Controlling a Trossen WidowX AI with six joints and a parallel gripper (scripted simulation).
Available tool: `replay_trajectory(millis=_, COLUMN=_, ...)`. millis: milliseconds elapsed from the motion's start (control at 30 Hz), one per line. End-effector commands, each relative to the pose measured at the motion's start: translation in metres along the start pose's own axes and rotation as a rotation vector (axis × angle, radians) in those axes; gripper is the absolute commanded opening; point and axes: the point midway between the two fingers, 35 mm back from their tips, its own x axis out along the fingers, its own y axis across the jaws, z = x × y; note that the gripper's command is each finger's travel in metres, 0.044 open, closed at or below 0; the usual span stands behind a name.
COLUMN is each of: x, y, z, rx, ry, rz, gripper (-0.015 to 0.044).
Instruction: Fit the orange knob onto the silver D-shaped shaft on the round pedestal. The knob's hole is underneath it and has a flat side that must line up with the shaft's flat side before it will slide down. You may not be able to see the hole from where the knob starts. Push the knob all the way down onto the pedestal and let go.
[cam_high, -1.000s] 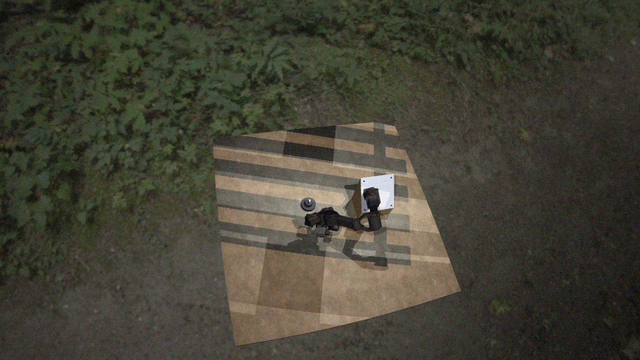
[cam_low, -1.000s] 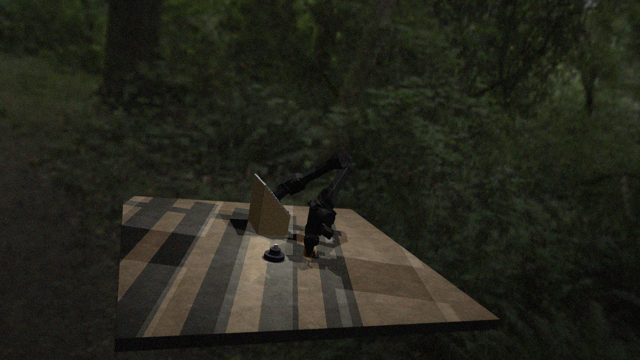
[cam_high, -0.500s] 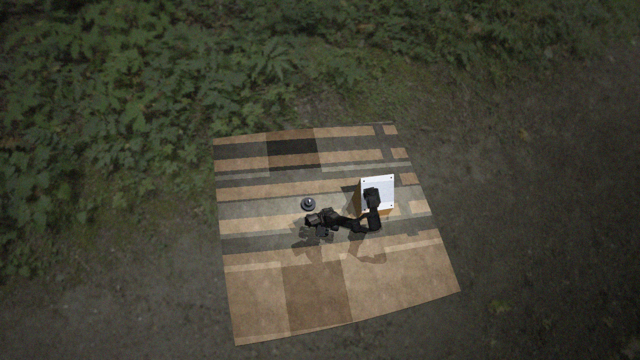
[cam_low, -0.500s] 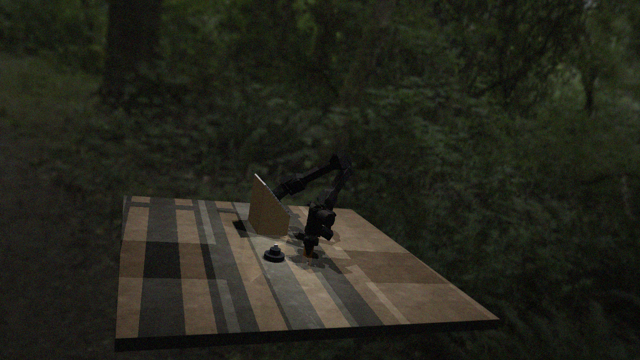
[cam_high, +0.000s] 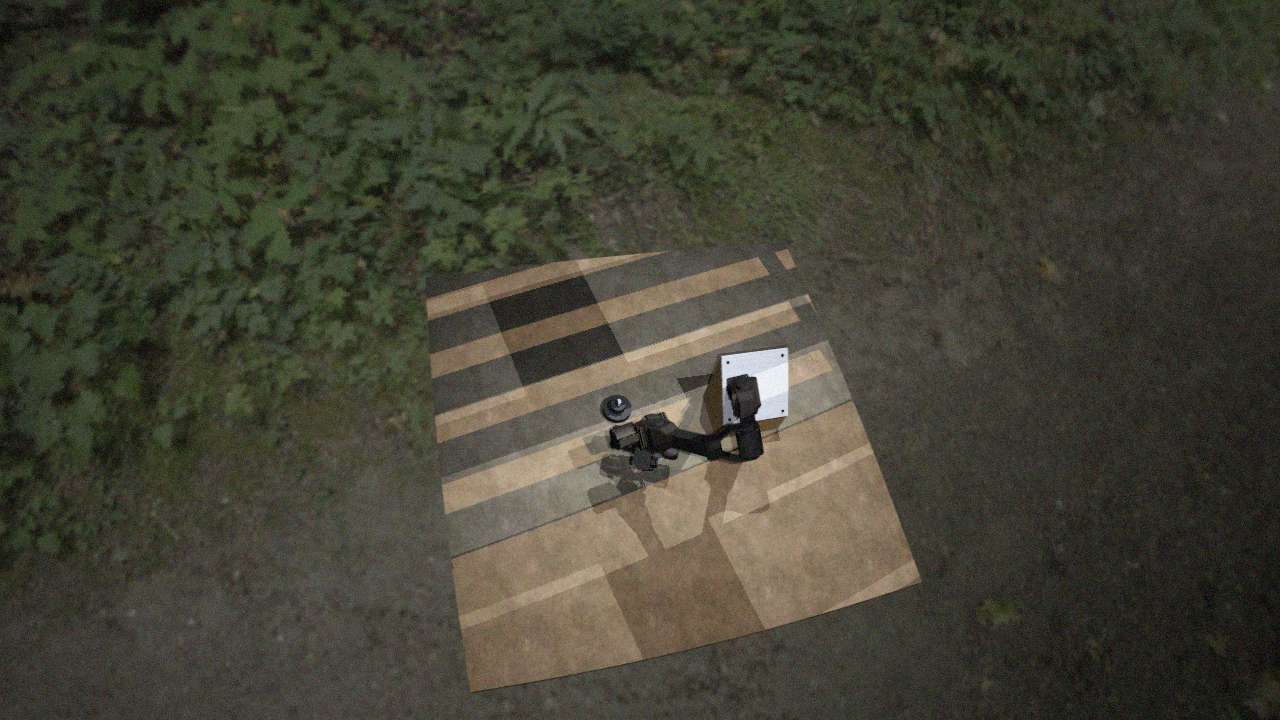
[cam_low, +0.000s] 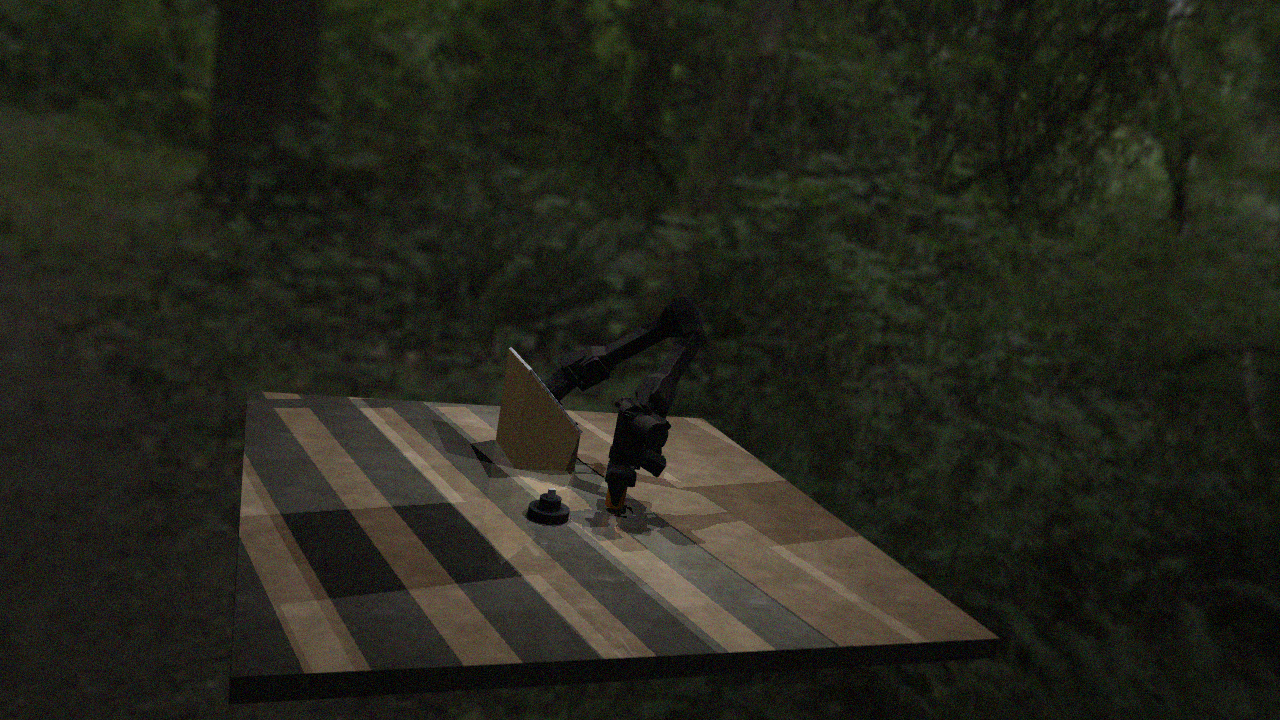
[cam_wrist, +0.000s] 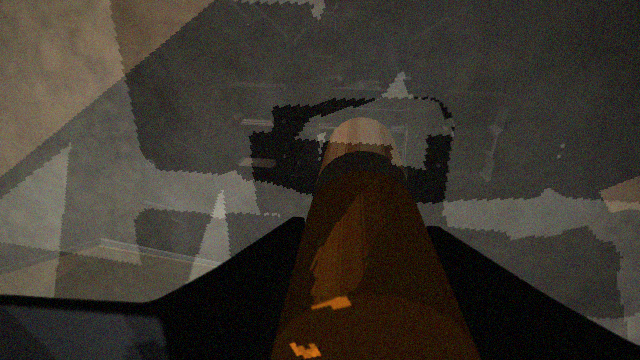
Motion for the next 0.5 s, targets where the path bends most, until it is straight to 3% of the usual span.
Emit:
replay_trajectory(millis=0, x=-0.015, y=-0.006, z=0.002, rx=-0.007, ry=-0.002, rz=-0.015, gripper=0.0)
replay_trajectory(millis=467, x=-0.058, y=-0.011, z=0.0, rx=-0.004, ry=0.005, rz=-0.018, gripper=0.0)
